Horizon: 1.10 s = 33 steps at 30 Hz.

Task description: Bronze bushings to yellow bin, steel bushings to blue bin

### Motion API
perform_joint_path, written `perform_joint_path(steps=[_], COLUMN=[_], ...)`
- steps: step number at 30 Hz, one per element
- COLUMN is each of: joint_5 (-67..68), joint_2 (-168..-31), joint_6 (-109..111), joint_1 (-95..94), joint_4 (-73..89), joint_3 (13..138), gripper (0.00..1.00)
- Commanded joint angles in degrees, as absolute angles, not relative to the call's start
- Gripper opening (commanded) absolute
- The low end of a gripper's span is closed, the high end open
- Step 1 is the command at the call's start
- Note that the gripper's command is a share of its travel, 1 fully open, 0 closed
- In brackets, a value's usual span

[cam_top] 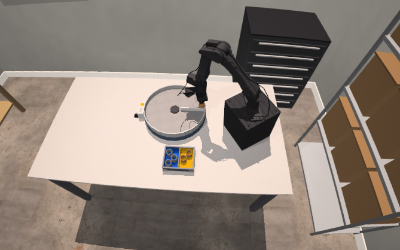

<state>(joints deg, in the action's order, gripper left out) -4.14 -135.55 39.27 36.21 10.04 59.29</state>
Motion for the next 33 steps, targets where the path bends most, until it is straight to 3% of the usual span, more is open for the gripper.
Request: perform_joint_path(steps=[1, 14, 33], joint_5=[-5.33, -5.41, -5.38], joint_2=[-132.83, -123.18, -122.70], joint_6=[39.77, 40.49, 40.45], joint_1=[36.90, 37.66, 37.70], joint_4=[12.72, 21.64, 21.90], joint_3=[59.32, 57.36, 58.33], gripper=[0.00, 0.00, 0.00])
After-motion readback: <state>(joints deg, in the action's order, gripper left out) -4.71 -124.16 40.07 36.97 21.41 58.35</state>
